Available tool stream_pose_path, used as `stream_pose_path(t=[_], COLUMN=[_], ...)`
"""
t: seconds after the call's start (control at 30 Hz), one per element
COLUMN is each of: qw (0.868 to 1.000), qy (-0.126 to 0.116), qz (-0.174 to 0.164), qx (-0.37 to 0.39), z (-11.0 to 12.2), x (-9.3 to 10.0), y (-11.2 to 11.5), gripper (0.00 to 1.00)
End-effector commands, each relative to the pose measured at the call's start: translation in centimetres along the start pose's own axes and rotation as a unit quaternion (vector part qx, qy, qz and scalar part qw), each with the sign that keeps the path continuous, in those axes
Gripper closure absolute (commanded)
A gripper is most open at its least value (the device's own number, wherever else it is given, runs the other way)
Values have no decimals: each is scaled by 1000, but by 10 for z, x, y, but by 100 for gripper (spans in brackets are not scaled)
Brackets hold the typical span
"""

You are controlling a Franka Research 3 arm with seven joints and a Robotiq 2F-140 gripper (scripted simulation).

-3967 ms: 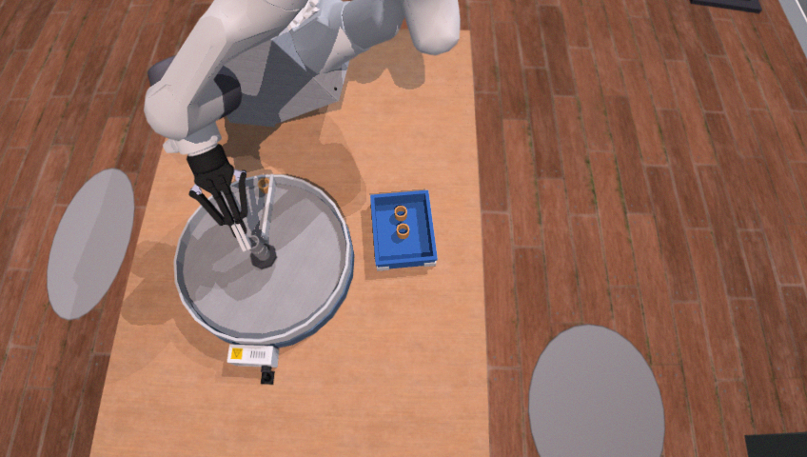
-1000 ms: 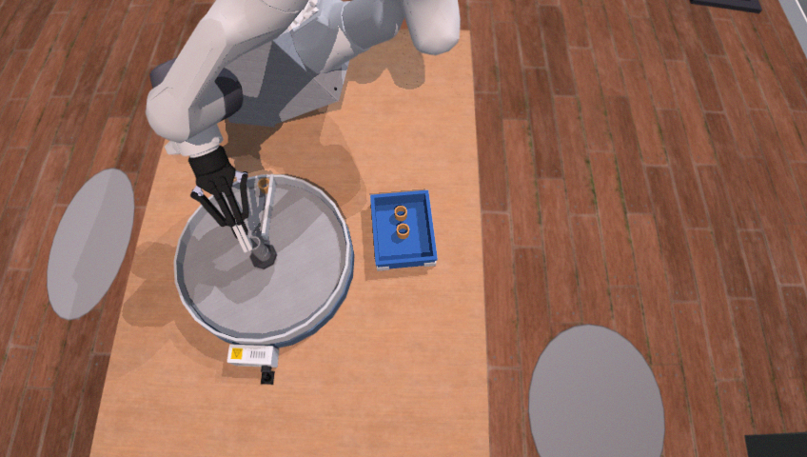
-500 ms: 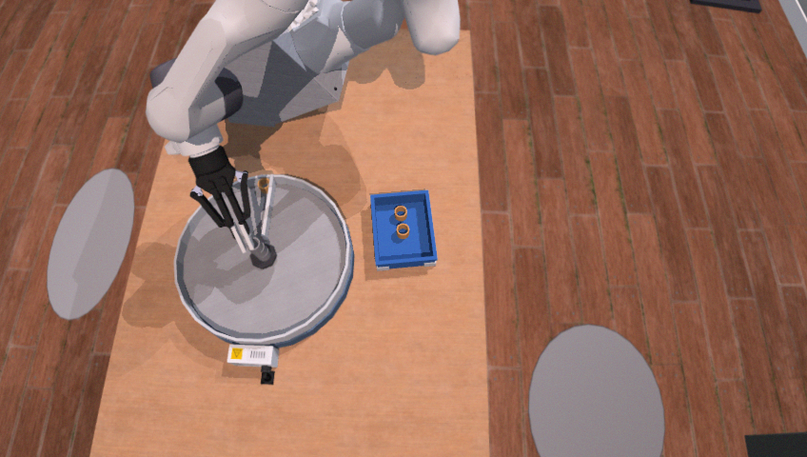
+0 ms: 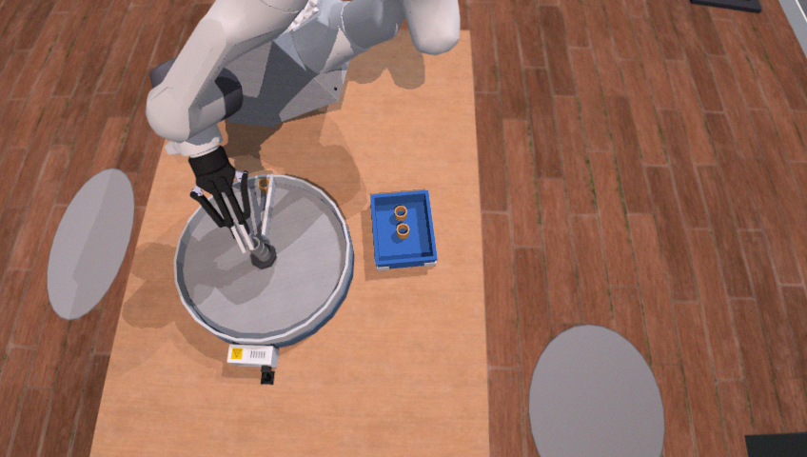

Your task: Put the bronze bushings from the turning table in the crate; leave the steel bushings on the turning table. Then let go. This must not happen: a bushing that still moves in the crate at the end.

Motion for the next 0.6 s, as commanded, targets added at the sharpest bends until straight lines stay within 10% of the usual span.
stream_pose_path(t=[0.0,0.57], qw=[1000,1000], qy=[-1,-1], qz=[-1,-1], qx=[1,1], z=[0,0], x=[-1,1], y=[1,2], gripper=[93,93])
Point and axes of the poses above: the point where the finger pads meet when closed, its own x axis back along the fingers, its own z axis across the jaws, y = z × x, the point moved 3 cm from there along x, back along the fingers, and after that the axes turned 12 degrees about x, right-handed, at the moved point
